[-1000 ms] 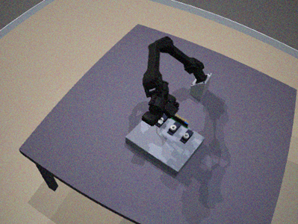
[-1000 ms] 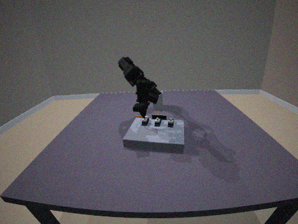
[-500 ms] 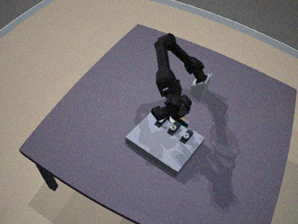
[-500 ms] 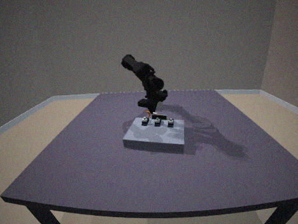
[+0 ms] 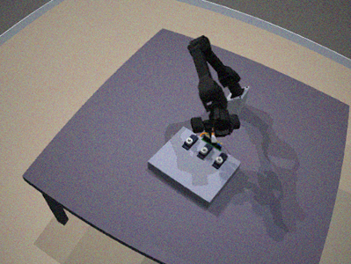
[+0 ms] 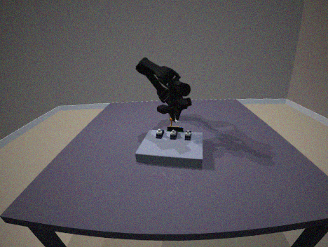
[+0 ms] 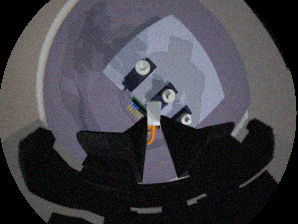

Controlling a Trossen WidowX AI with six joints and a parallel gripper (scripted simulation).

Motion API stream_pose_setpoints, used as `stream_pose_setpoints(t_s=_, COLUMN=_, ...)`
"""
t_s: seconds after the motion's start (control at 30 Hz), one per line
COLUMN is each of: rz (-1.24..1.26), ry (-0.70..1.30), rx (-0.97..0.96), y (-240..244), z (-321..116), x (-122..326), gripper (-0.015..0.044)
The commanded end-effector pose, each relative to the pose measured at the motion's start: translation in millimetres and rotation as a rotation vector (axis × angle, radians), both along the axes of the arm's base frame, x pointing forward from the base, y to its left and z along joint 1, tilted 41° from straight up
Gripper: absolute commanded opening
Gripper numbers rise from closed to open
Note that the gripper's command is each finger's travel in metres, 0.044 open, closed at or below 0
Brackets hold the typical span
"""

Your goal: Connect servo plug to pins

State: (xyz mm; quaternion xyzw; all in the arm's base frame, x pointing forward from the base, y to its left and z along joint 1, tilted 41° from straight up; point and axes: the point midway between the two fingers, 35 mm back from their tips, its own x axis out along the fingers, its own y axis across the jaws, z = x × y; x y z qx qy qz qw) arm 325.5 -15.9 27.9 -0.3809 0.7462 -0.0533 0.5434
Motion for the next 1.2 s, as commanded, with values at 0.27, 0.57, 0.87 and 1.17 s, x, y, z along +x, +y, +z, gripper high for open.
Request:
stream_pose_setpoints(t_s=0.27, rz=-0.235, ry=-0.189, rx=-0.035, y=22.9, z=-15.7, x=-32.4, gripper=0.0)
stream_pose_setpoints(t_s=0.57, rz=-0.417, ry=-0.334, rx=-0.071, y=35.2, z=-26.5, x=-59.0, gripper=0.0)
stream_pose_setpoints(t_s=0.87, rz=-0.596, ry=-0.483, rx=-0.111, y=43.5, z=-35.9, x=-87.0, gripper=0.0)
stream_pose_setpoints(t_s=1.17, rz=-0.624, ry=-0.507, rx=-0.118, y=28.9, z=-55.8, x=-93.9, gripper=0.0)
